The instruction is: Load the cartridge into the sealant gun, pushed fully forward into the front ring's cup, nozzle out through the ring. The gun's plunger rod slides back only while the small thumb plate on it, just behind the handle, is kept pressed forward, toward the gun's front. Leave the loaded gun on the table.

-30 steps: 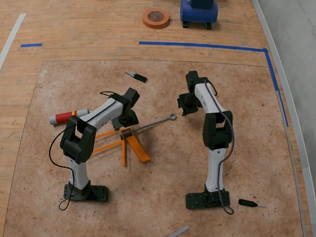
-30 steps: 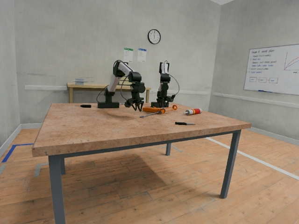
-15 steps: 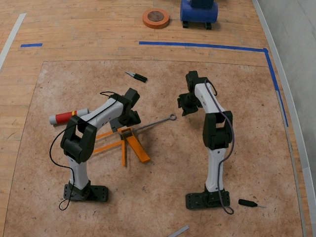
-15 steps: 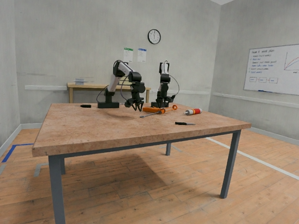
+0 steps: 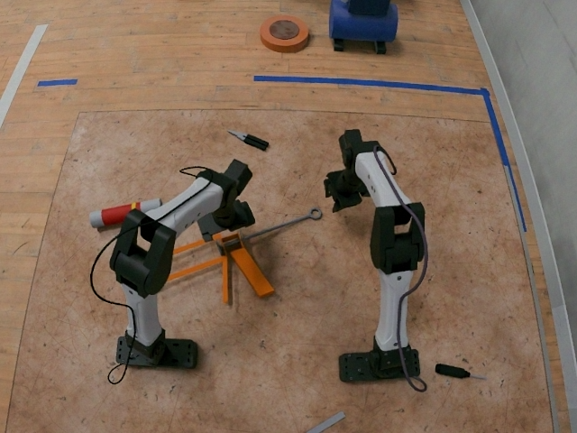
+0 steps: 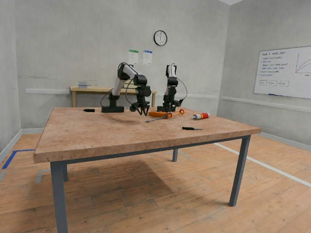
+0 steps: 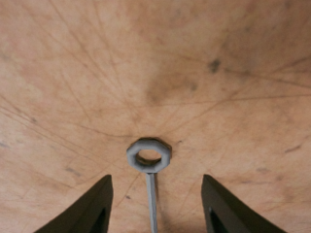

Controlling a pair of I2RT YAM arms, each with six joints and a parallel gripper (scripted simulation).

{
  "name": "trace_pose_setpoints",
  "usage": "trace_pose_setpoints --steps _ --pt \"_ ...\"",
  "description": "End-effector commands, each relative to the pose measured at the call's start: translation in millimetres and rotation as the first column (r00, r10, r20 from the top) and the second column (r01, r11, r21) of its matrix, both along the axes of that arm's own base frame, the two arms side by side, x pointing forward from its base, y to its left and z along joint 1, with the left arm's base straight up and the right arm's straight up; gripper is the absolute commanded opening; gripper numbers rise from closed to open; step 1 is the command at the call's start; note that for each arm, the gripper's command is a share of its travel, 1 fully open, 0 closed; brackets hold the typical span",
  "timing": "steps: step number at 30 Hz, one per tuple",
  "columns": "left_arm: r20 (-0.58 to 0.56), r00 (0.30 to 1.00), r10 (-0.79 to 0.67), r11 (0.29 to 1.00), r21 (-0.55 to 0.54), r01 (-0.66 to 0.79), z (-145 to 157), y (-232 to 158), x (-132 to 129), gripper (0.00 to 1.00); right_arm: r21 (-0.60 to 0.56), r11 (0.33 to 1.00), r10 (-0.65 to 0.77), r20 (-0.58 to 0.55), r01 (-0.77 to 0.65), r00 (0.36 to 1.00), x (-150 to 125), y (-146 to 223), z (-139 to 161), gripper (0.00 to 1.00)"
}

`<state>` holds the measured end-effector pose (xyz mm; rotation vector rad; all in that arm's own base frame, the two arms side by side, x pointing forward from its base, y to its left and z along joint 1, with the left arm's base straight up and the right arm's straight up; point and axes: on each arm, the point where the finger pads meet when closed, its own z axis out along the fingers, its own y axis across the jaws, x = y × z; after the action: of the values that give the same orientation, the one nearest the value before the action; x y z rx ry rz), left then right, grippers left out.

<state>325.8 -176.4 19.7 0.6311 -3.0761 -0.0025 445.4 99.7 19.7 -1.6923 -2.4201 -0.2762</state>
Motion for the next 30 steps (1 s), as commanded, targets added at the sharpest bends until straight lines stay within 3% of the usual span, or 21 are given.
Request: trace_pose_setpoints --steps 1,20,24,30 --pt "-0.015 1.0 -0.001 1.0 -0.005 0.001 -14.3 -6.3 -2.5 0.99 0.0 1.0 0.004 0.021 -0.004 1.0 6.2 0.7 -1.8 0.5" --pt "-0.005 1.0 0.0 1.0 -0.009 0.0 -45.0 -6.3 -0.8 0.99 0.0 1.0 0.004 0.021 -0.004 1.0 6.2 0.7 -1.8 0.5" --pt "0.045 0.999 -0.003 0.999 -0.036 0.004 -24.1 -13.5 11.3 0.99 0.0 1.0 0.004 0.021 -0.004 1.0 6.2 0.7 -1.8 0.5" --pt "0.063 0.998 -0.003 0.999 -0.046 0.006 -15.4 -13.7 10.9 0.96 0.0 1.0 0.004 0.021 -0.004 1.0 6.2 0.7 -1.8 0.5"
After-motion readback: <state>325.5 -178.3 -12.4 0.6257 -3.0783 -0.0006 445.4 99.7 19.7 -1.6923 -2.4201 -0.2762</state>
